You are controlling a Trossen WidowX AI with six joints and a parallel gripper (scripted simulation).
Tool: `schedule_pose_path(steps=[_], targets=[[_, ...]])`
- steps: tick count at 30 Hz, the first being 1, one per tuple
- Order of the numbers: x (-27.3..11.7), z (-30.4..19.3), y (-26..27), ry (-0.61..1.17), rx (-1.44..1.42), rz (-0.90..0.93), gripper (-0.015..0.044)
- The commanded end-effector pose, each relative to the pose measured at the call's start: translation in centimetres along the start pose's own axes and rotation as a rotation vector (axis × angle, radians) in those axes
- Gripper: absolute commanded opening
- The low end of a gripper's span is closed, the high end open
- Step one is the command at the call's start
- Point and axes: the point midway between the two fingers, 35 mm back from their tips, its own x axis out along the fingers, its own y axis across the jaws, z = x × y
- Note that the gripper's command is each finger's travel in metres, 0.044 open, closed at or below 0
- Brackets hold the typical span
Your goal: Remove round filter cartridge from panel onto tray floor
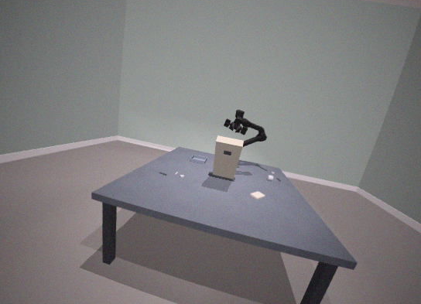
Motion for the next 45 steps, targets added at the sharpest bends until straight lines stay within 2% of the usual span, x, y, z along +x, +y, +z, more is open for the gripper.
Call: schedule_pose_path(steps=[1, 4, 13, 45], targets=[[3.9, -4.5, 0.0, 0.169, 0.327, 0.053, 0.0096], [5.3, -6.5, 0.2, 0.249, 0.462, 0.063, 0.0096], [5.5, -6.6, 0.2, 0.250, 0.462, 0.062, 0.0096], [10.5, -7.7, 0.8, 0.248, 0.461, 0.064, 0.0096]])
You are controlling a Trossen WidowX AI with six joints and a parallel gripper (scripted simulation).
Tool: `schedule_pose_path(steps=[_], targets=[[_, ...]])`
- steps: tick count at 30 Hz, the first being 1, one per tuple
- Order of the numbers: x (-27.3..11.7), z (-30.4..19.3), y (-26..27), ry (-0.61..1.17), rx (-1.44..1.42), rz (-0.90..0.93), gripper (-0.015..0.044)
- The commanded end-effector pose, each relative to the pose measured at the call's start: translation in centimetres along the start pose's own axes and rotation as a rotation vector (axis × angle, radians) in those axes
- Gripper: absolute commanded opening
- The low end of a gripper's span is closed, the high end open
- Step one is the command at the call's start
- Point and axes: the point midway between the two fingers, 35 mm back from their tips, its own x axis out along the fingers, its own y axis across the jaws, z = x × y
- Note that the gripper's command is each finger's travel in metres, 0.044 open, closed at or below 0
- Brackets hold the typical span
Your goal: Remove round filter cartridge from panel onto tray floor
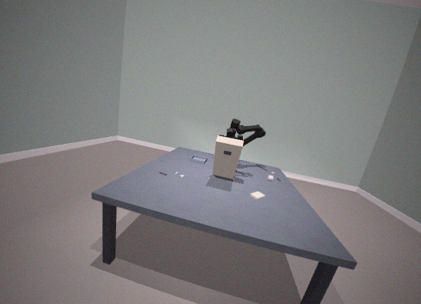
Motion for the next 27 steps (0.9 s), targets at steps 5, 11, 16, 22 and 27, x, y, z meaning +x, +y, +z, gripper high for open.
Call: schedule_pose_path(steps=[5, 11, 16, 22, 27], targets=[[0.68, -0.41, -0.20, 0.003, 0.012, -0.003, 0.0096], [0.67, -0.55, -0.34, 0.003, 0.012, -0.003, 0.0096], [0.67, -0.54, -0.35, 0.003, 0.012, -0.003, 0.0096], [0.67, -0.45, -0.32, 0.003, 0.012, -0.003, 0.0096], [0.68, -0.38, -0.27, 0.003, 0.012, -0.003, 0.0096]])
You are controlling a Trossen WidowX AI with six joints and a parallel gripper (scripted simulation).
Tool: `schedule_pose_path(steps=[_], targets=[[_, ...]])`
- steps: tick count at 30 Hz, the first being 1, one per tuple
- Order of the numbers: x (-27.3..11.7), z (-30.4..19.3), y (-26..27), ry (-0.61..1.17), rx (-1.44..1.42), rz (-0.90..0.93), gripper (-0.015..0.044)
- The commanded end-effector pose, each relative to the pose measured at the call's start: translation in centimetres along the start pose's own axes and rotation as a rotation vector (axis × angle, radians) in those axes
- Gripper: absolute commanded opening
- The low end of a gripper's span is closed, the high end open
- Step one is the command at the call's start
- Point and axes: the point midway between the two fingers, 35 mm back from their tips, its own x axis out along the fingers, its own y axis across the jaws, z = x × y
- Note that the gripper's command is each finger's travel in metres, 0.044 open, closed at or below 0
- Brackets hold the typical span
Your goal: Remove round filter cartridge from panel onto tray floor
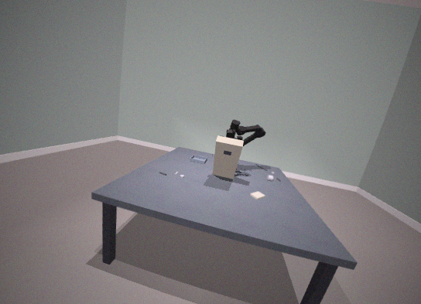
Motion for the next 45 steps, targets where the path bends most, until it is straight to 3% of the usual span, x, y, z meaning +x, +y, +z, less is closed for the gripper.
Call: schedule_pose_path(steps=[1, 45], targets=[[0.0, 0.1, 0.0, -0.001, 0.005, -0.005, 0.0096], [1.7, 0.1, 0.0, -0.001, 0.005, -0.004, 0.0096]])
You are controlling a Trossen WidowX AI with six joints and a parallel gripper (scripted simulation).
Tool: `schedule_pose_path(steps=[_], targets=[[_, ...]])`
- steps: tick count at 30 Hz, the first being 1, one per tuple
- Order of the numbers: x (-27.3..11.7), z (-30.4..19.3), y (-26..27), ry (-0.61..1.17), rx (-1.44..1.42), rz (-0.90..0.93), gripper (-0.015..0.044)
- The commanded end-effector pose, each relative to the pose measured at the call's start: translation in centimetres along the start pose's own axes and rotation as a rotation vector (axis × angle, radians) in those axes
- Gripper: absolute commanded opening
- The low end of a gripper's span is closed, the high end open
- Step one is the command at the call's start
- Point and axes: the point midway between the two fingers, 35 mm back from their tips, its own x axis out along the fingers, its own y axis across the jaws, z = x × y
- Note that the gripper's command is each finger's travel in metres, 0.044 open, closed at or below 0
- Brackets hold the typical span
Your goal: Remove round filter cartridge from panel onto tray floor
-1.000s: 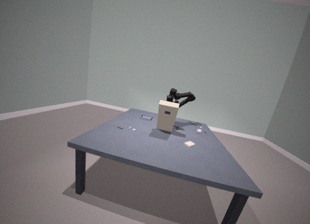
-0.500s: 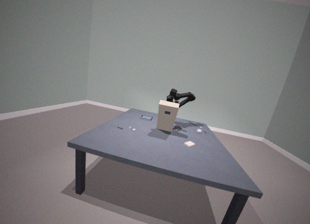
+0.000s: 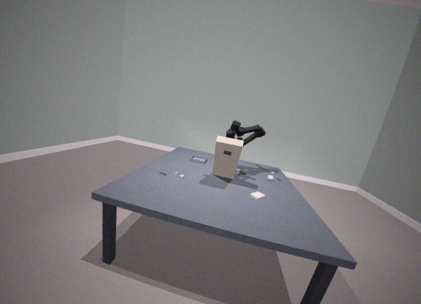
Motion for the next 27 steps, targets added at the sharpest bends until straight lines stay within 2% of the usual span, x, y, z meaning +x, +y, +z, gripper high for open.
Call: schedule_pose_path(steps=[1, 8, 17, 19, 27], targets=[[0.38, -0.14, -0.09, 0.003, 0.002, -0.008, 0.0096], [0.53, -0.14, -0.09, 0.003, 0.002, -0.008, 0.0096], [0.11, 0.02, -0.02, -0.001, 0.003, 0.001, 0.0036], [0.11, 0.02, -0.02, -0.001, 0.003, 0.001, 0.0000], [0.53, -0.10, -0.07, 0.002, 0.169, -0.006, 0.0000]])
